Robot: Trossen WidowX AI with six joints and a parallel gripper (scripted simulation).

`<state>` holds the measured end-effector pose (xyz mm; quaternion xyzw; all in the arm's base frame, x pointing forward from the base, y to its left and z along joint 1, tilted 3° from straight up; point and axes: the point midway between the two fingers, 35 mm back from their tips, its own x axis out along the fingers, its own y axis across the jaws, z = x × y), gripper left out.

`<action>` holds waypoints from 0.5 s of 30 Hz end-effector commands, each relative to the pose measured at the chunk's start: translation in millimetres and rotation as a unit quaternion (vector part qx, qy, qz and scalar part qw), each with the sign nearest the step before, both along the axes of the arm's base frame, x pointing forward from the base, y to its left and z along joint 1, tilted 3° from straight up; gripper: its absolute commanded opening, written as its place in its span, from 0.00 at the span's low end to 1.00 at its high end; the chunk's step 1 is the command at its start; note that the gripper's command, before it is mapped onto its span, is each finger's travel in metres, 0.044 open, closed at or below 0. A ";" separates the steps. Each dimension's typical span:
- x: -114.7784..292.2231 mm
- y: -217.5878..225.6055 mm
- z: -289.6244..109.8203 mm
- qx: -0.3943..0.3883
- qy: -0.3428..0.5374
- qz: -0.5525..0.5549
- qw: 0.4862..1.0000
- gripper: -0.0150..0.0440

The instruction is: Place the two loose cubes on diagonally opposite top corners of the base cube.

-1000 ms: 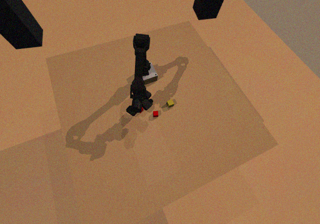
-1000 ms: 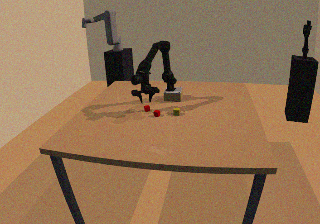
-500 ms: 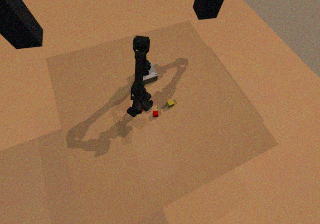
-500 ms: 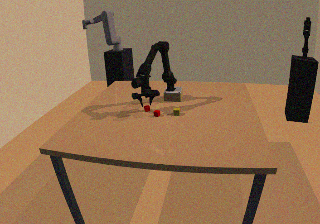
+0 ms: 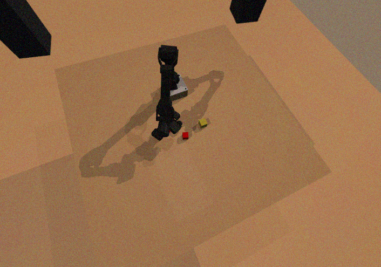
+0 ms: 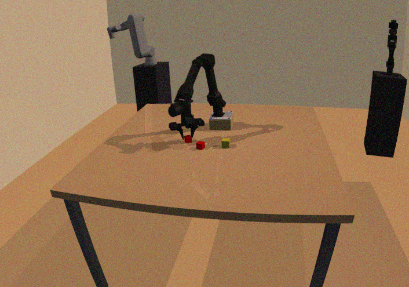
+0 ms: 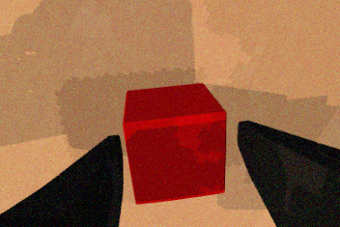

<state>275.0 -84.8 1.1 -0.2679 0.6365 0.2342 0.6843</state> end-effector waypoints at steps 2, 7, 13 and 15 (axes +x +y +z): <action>-2.1 1.4 -2.9 0.003 0.003 0.001 1.000 0.43; -1.6 1.8 -1.5 -0.002 0.003 -0.005 1.000 0.43; 0.6 1.2 14.3 -0.004 0.002 -0.009 1.000 0.43; 1.0 0.9 20.4 -0.004 0.002 -0.008 1.000 0.43</action>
